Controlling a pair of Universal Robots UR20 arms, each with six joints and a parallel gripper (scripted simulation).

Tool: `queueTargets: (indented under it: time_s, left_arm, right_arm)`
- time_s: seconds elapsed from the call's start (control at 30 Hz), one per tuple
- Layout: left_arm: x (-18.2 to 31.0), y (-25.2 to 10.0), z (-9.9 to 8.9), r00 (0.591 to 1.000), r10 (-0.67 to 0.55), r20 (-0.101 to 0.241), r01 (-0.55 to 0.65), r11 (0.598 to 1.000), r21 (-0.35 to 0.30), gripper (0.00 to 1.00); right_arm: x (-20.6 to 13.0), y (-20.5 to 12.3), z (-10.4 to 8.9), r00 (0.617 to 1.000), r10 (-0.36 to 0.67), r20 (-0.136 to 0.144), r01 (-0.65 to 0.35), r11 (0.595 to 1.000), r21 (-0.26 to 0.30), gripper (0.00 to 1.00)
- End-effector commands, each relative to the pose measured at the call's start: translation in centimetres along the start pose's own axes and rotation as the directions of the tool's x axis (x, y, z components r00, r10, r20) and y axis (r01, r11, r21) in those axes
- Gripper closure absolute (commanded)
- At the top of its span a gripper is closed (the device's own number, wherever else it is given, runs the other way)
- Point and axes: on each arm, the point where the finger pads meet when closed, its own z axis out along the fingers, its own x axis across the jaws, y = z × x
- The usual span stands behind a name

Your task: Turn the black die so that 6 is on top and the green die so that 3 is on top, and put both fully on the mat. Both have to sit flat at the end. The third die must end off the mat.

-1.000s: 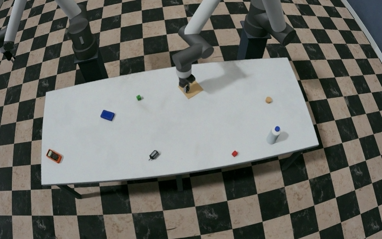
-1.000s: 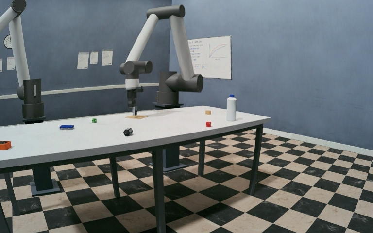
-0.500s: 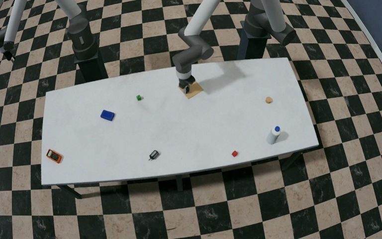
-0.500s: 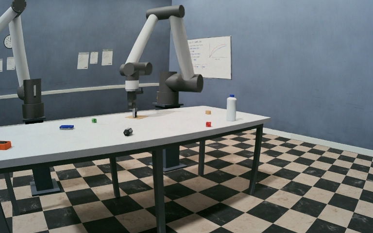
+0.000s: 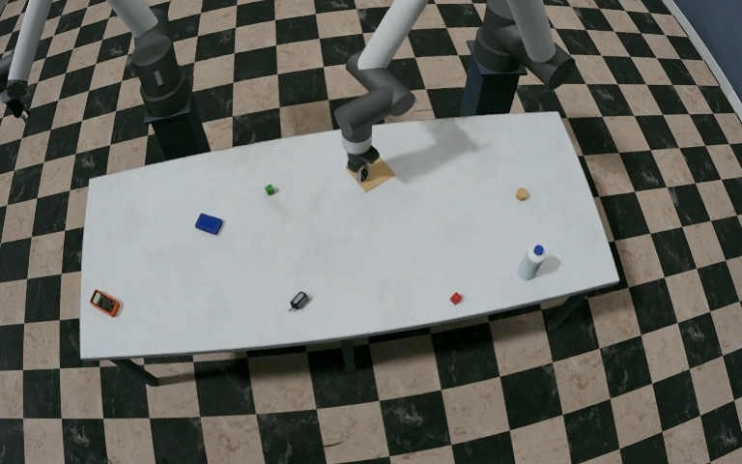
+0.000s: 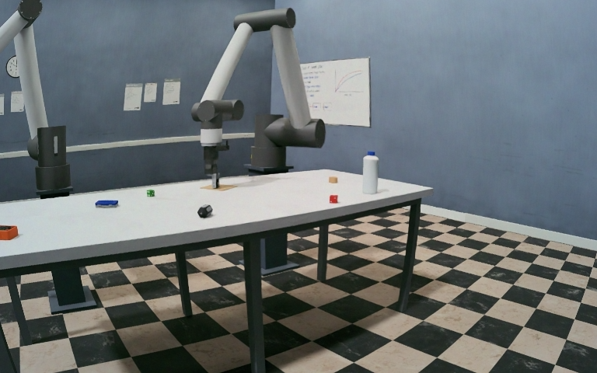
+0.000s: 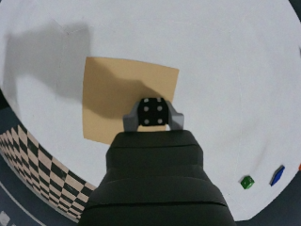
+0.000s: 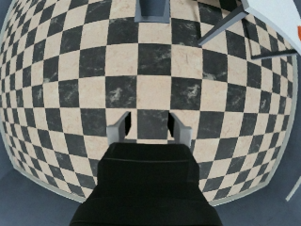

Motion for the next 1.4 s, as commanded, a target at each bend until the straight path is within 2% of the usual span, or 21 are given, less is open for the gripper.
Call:
queueTargets:
  time_s: [0.0,1.37]
  left_arm:
    - [0.06,0.01,-0.03,1.000,0.000,-0.001,0.000,1.000,0.000,0.43]
    - [0.06,0.01,0.37,1.000,0.000,-0.001,0.000,1.000,0.000,0.43]
  right_arm:
    - [0.01,0.05,-0.06,1.000,0.000,0.000,0.000,1.000,-0.001,0.00]
    - [0.01,0.05,-0.06,1.000,0.000,0.000,0.000,1.000,-0.001,0.00]
